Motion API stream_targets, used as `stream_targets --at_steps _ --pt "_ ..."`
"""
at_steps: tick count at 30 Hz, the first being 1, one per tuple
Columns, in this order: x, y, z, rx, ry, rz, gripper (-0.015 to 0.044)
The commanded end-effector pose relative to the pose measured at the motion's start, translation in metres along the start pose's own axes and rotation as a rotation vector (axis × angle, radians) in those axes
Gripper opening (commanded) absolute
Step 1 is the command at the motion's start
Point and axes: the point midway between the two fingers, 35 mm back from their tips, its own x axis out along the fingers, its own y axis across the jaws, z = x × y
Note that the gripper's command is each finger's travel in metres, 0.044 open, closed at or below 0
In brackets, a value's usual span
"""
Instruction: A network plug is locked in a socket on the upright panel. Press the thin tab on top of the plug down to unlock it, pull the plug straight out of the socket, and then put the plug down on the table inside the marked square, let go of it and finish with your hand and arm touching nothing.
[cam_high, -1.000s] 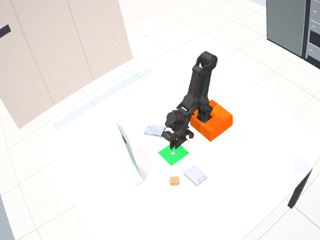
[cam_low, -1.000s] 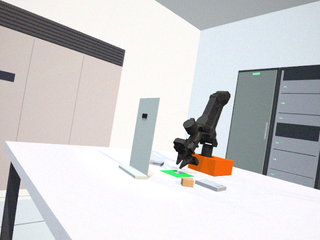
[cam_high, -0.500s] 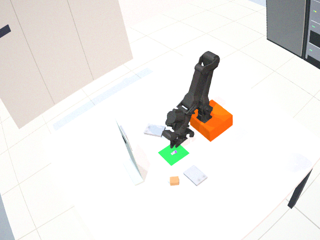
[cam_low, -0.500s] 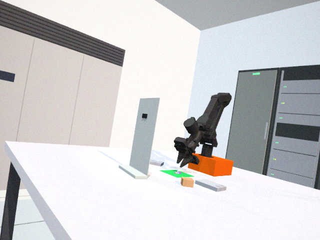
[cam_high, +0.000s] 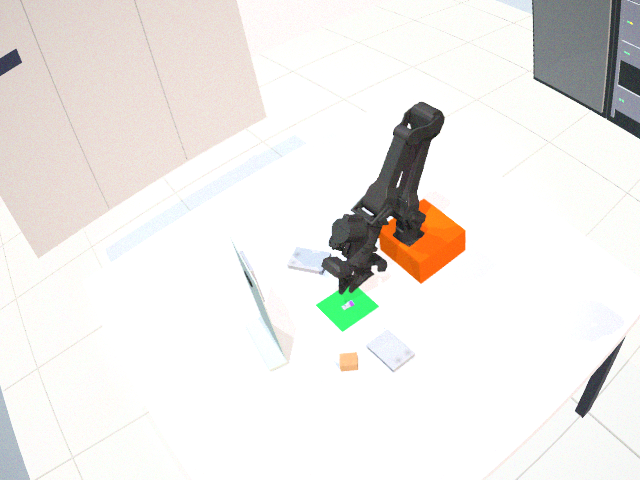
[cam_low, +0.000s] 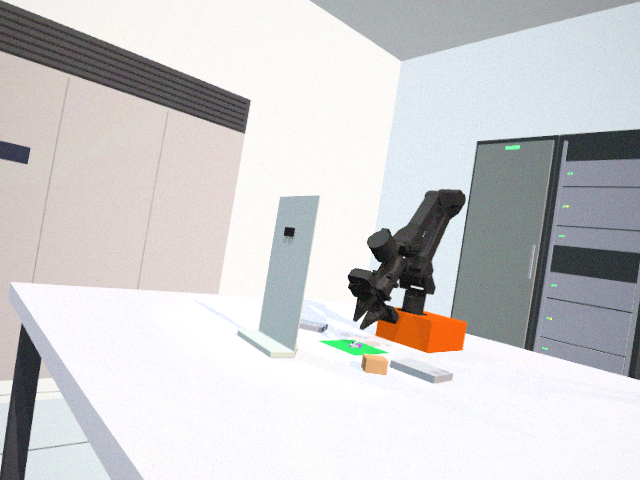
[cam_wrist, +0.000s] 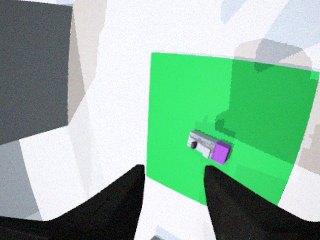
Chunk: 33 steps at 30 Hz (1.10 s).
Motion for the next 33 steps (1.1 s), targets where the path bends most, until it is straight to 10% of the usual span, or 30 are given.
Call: stream_targets --at_steps 1,33 --pt "-0.003 0.004 -0.001 -0.004 0.005 0.003 0.0156" --pt "-0.034 0.024 0.0 -0.004 0.004 0.002 0.0156"
